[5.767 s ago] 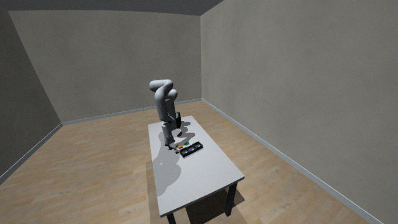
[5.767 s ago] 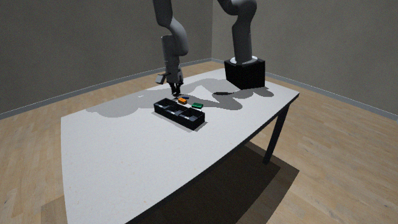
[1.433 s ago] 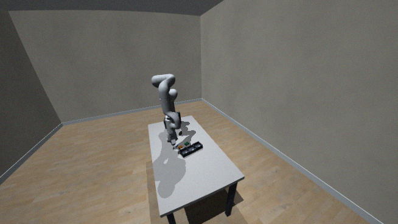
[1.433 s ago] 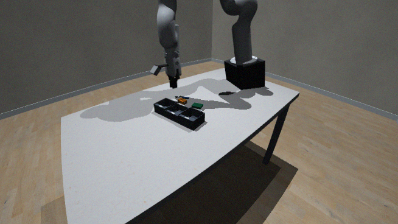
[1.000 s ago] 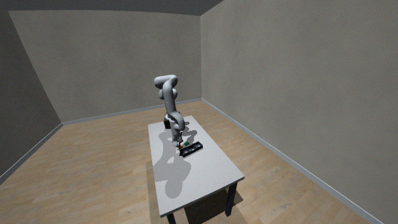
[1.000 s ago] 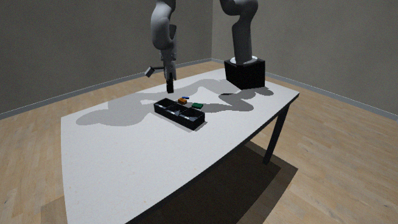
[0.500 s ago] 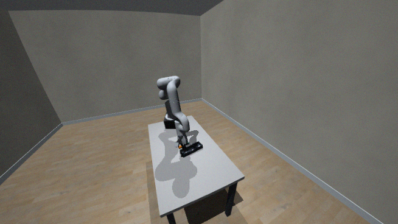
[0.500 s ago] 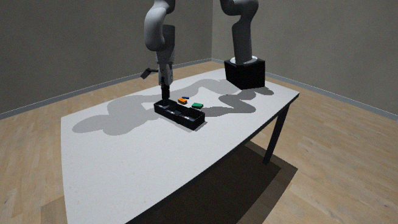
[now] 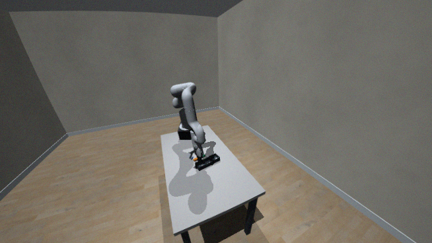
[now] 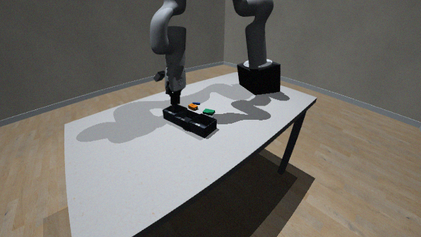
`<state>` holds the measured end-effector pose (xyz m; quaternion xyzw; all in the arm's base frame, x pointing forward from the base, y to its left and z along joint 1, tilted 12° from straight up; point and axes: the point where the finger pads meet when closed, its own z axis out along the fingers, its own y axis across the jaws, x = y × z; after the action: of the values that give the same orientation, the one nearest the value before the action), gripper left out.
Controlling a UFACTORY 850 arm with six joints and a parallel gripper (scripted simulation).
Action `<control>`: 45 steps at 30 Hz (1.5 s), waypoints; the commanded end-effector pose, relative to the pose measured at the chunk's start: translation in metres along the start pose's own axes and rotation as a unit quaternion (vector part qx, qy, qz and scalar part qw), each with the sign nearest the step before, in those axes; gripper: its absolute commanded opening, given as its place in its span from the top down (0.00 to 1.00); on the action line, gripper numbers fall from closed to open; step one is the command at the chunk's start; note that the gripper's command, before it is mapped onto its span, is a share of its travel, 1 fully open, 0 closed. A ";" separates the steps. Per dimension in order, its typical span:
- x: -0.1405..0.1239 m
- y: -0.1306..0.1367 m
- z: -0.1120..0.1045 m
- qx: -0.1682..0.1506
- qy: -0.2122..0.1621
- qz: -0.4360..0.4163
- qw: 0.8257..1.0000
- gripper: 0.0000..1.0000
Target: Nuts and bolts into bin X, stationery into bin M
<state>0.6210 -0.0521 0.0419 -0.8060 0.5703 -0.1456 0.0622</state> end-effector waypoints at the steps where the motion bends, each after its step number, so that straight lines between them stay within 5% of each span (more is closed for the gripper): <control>1: 0.000 -0.001 -0.001 -0.043 -0.001 0.065 0.997 1.00; 45: 0.000 -0.001 -0.001 -0.059 -0.002 0.090 0.994 1.00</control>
<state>0.6203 -0.0518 0.0416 -0.7498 0.6447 -0.1407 0.0481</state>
